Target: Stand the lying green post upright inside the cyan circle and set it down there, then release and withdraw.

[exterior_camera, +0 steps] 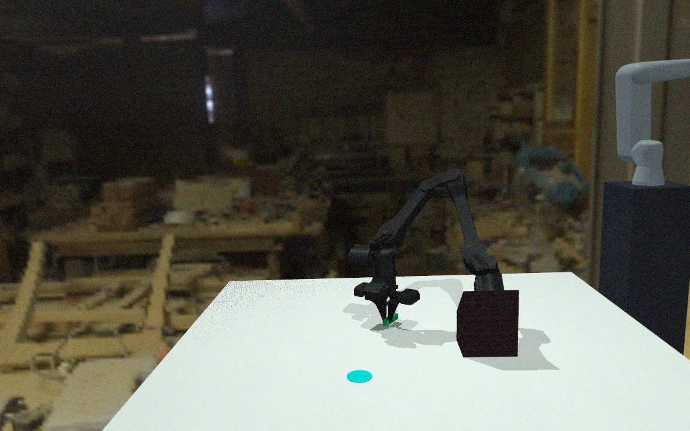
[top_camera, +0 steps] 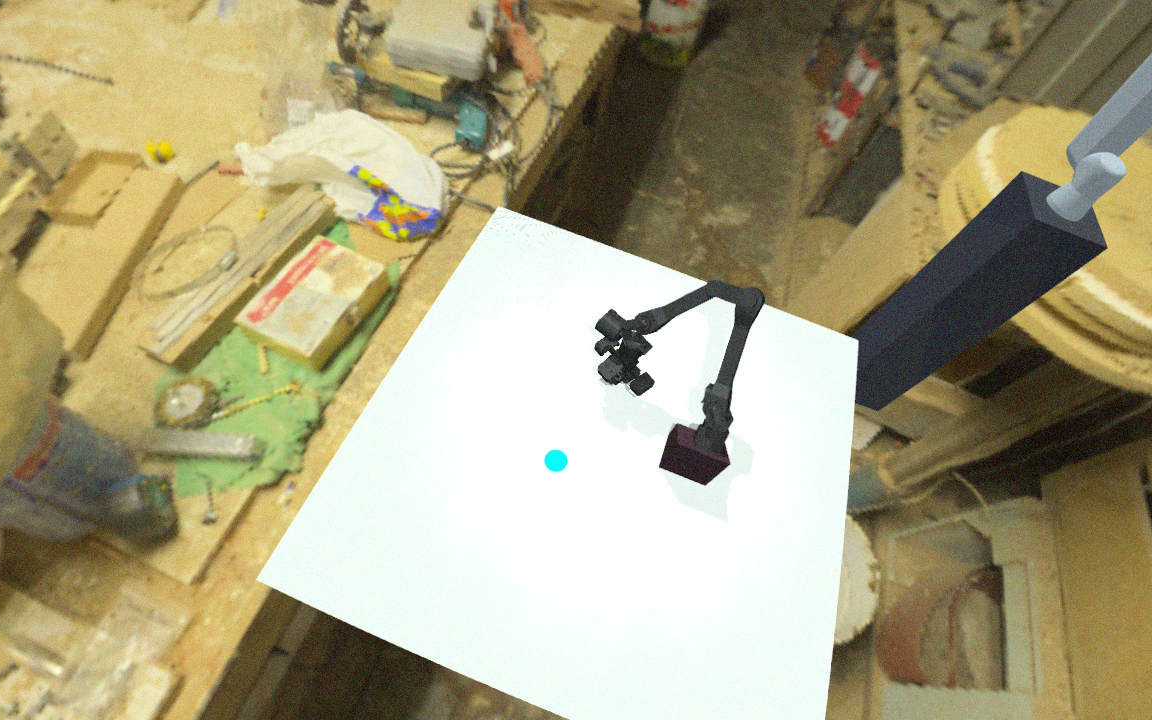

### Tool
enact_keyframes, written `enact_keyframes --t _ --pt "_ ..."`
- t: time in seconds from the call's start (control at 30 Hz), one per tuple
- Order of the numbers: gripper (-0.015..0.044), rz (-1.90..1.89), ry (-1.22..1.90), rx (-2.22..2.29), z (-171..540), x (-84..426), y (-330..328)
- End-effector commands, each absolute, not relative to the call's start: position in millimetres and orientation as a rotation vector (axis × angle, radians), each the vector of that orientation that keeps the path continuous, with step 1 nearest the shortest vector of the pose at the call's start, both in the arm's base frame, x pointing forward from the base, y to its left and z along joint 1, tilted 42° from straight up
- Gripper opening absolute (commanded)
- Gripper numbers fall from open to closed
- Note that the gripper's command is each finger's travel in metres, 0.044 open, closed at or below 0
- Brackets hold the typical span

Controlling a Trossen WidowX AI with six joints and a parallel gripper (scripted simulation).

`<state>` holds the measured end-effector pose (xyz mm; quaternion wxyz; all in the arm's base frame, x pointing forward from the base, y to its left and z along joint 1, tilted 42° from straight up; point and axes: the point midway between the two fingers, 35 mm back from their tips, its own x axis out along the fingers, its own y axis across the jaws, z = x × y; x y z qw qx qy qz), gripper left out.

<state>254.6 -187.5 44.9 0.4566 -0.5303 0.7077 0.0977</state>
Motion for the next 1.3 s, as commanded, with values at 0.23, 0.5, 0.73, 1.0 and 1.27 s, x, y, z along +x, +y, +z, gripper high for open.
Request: enact_keyframes --t 0.23,0.5,0.73,1.0,1.27 --pt "0.0023 0.236 1.736 -1.302 71 261 -164" --pt "0.0023 0.237 1.736 -1.302 90 261 -148" --pt "0.0023 0.236 1.737 -1.303 107 259 -133" --pt "0.0023 0.233 1.738 -1.308 125 255 -118" --pt "0.0023 0.245 1.734 -1.309 121 264 -111"
